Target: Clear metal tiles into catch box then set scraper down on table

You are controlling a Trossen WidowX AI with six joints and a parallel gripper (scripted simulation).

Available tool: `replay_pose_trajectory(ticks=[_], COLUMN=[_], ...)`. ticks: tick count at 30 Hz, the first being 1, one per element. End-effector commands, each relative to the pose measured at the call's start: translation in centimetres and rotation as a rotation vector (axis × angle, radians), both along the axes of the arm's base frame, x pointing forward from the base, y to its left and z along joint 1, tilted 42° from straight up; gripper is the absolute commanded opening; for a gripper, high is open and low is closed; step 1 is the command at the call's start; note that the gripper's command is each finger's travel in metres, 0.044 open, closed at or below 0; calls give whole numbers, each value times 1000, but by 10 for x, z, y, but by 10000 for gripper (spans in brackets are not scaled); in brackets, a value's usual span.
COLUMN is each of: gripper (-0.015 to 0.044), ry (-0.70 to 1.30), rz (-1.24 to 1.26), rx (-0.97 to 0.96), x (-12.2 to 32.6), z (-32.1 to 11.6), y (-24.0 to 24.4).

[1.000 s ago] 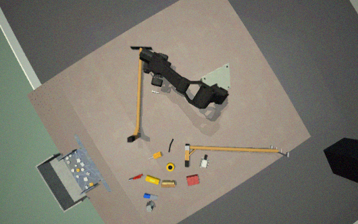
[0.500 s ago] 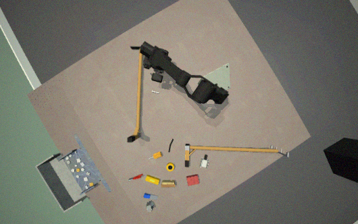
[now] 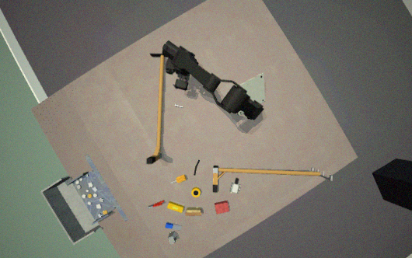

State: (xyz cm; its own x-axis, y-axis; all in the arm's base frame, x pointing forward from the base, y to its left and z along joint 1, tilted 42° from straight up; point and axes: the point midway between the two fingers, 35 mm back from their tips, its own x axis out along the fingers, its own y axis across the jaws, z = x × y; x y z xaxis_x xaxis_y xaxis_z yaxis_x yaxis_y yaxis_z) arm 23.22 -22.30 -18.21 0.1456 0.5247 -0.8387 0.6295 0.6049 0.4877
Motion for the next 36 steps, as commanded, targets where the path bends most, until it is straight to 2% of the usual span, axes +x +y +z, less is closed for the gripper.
replay_pose_trajectory(ticks=[1,36], gripper=[0,0], ry=[0,8], rz=[2,1], rx=[-9,-19], x=[-4,-44], z=[-3,-26], y=[-7,-43])
